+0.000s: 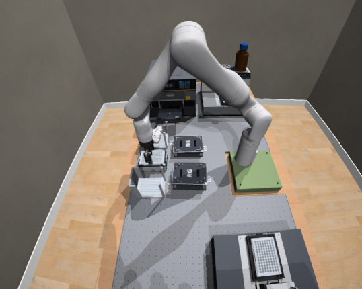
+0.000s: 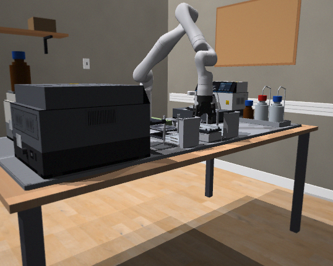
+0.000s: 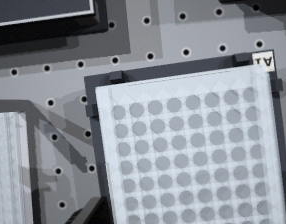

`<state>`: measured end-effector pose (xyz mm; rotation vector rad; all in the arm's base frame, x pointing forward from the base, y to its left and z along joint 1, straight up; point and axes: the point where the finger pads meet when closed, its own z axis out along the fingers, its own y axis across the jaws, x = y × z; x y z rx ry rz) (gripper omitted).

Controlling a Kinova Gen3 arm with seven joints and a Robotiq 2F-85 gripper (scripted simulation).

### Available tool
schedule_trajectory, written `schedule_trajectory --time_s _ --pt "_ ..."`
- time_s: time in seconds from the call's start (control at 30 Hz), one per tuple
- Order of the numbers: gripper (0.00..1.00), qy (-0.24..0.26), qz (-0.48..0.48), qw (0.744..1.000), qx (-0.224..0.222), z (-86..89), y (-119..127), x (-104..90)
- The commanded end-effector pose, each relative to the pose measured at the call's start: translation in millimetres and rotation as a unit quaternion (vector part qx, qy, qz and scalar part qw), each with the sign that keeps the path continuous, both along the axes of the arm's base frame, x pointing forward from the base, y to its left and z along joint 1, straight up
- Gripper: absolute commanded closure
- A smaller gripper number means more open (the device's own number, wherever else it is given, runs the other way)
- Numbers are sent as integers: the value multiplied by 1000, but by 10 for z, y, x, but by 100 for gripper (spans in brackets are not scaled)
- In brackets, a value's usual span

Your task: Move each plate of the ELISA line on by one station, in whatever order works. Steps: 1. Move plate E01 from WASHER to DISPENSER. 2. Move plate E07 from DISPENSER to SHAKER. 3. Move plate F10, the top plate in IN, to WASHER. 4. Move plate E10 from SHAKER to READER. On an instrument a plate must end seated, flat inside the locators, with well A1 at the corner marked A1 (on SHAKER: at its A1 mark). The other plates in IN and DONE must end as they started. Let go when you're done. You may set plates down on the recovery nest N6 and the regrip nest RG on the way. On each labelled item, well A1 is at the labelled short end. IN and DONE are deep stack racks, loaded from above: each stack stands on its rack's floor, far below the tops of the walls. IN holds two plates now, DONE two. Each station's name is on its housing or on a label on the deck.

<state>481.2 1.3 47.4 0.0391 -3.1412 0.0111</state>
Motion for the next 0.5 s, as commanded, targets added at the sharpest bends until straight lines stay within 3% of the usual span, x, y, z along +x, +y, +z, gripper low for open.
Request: schedule_trajectory --time_s 0.0,0.47 --pt "0 -1 0 1000 0 1 0 5" --pt "0 -1 0 1000 0 -40 0 6"
